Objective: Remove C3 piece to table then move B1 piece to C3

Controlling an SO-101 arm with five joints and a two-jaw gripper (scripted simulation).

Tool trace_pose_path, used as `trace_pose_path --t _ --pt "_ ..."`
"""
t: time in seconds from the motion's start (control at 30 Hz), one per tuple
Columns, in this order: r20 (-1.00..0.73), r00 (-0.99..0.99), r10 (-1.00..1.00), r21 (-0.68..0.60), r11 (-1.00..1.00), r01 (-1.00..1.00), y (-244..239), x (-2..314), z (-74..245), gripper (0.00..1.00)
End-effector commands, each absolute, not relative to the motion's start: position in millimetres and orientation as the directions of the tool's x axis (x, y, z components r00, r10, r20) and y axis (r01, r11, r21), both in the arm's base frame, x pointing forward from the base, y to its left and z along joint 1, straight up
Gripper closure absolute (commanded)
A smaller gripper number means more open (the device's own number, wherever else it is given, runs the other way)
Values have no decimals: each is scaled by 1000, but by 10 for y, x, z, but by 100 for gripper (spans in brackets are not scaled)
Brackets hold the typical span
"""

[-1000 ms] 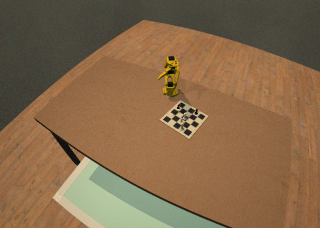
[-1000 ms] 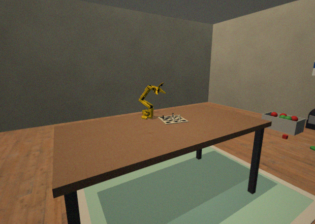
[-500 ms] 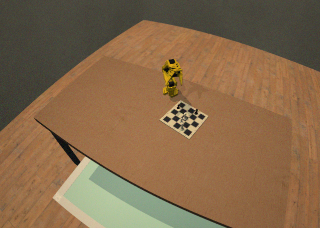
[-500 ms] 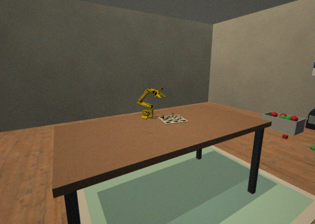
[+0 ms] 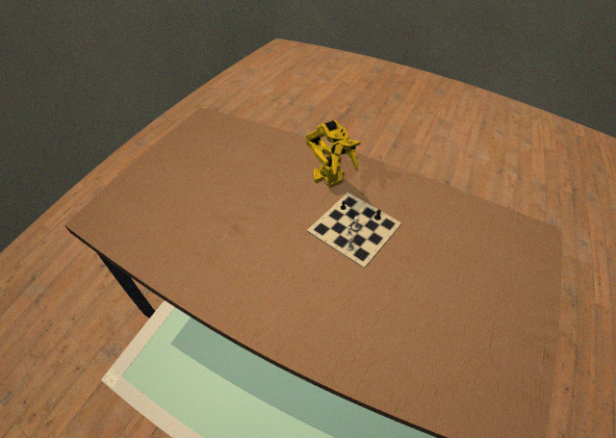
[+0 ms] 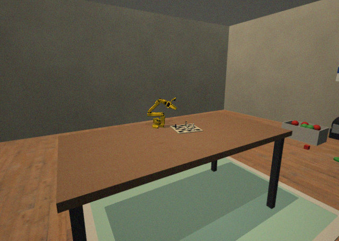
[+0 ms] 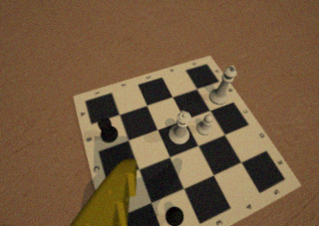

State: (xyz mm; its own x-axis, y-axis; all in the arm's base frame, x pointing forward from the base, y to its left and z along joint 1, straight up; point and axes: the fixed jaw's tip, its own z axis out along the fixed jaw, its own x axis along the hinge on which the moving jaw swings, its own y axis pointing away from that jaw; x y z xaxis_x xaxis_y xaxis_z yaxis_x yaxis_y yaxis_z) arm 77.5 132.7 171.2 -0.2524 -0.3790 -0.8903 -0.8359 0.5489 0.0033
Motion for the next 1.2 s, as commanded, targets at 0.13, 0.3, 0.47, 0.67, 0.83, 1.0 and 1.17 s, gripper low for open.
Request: trace_pose_path --t 0.13,0.3,0.47,0.67,0.83,1.0,1.17 --pt "-868 -200 -455 -21 434 -901 1381 599 1460 59" --pt "-865 -192 -463 -23 419 -908 1388 578 1431 60" --pt "-865 -191 -464 -24 418 -908 1388 578 1430 60" --pt "-865 -191 -464 -24 418 -908 1388 578 1430 60" --pt "-865 -191 -464 -24 418 -908 1388 578 1430 60" --pt "-865 -191 -464 -24 418 -908 1388 578 1430 60" --pt "-865 -191 -464 -24 418 -908 1388 578 1430 60"
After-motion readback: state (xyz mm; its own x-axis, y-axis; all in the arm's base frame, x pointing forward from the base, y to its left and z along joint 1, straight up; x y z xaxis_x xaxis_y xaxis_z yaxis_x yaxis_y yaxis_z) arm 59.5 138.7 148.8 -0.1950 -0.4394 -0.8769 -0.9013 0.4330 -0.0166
